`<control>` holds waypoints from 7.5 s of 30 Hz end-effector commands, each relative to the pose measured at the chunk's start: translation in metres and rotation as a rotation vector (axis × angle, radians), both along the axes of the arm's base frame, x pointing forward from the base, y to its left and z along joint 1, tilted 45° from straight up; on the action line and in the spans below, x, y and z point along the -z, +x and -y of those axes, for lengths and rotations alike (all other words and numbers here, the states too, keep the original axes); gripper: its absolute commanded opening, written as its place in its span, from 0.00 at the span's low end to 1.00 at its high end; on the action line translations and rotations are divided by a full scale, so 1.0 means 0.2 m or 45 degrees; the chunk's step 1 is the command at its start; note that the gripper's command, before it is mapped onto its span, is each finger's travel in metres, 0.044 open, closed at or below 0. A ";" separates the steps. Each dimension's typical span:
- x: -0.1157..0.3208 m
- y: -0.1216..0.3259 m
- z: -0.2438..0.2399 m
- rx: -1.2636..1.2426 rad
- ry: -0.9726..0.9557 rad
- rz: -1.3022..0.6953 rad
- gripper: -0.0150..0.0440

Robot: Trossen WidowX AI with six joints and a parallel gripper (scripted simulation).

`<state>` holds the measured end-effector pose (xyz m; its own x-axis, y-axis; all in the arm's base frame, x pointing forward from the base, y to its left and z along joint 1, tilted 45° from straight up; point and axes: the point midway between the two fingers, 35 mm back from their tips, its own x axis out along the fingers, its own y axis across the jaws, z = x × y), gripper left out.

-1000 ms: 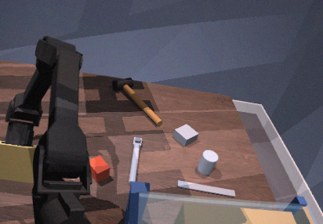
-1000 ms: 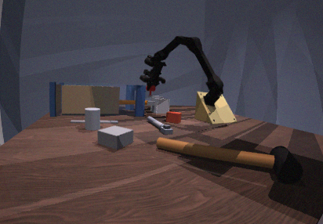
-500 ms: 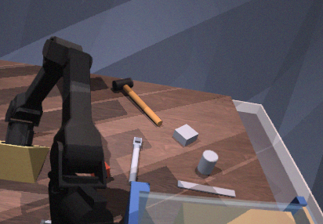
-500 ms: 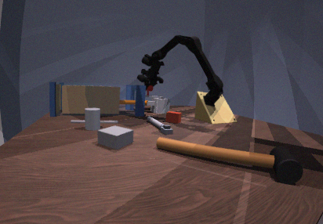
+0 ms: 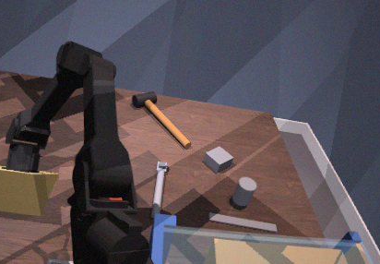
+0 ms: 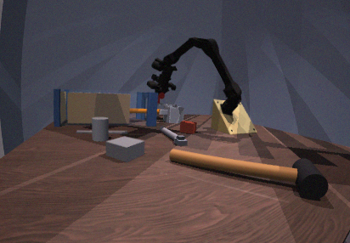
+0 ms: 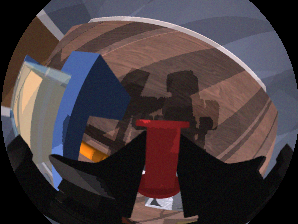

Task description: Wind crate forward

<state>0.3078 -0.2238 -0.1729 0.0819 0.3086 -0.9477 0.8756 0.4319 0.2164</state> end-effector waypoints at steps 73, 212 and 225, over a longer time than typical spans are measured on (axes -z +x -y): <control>-0.42 -0.07 -0.50 -0.024 0.076 0.023 0.25; -0.29 -0.92 -0.19 -0.023 0.063 0.006 0.25; -0.22 -0.92 -0.11 -0.023 0.061 0.006 0.25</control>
<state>0.1247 -0.1876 -0.1180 0.0942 0.3862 -0.9176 0.8664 0.4222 0.2666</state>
